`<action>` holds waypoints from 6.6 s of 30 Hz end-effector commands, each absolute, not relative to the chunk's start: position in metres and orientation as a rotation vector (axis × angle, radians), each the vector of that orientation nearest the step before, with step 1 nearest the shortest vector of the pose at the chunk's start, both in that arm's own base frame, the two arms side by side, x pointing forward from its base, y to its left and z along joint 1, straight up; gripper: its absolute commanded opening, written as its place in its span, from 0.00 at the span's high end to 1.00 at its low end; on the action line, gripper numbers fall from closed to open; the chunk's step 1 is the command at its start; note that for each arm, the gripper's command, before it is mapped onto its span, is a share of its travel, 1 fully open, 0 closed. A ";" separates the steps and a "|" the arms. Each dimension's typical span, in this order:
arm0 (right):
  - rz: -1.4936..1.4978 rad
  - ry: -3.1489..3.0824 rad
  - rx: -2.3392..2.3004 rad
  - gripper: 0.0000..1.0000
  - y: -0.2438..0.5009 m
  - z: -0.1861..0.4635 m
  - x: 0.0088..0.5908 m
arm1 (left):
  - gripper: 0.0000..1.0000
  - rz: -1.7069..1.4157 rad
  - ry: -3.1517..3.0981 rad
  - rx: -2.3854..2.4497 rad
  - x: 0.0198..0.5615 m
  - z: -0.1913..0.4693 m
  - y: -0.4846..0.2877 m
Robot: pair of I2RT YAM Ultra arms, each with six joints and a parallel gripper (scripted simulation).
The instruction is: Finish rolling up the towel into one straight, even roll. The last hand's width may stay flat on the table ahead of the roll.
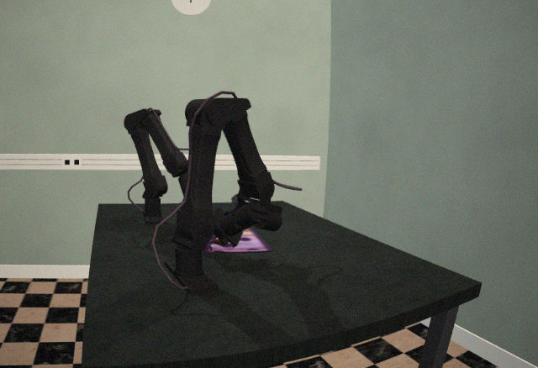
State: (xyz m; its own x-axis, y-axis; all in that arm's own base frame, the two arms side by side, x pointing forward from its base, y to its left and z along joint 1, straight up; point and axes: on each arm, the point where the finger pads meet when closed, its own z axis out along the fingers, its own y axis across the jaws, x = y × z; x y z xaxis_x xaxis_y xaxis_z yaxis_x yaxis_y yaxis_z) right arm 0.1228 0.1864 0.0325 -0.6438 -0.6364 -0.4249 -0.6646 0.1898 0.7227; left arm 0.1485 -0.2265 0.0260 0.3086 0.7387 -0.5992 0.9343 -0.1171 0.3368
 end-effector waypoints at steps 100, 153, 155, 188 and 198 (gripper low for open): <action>0.169 1.833 -1.520 0.02 0.180 0.086 0.126 | 0.77 -1.509 2.219 1.889 0.149 0.039 -0.231; 0.190 1.800 -1.561 0.59 0.184 0.026 0.122 | 0.77 -1.521 2.225 1.886 0.149 0.027 -0.231; 0.190 1.800 -1.561 0.61 0.184 0.026 0.122 | 0.77 -1.521 2.225 1.886 0.149 0.027 -0.231; 0.190 1.800 -1.561 0.77 0.184 0.026 0.122 | 0.31 -1.521 2.225 1.886 0.149 0.037 -0.231; 0.229 1.826 -1.561 0.77 0.184 0.026 0.122 | 0.15 -1.521 2.225 1.886 0.160 0.049 -0.221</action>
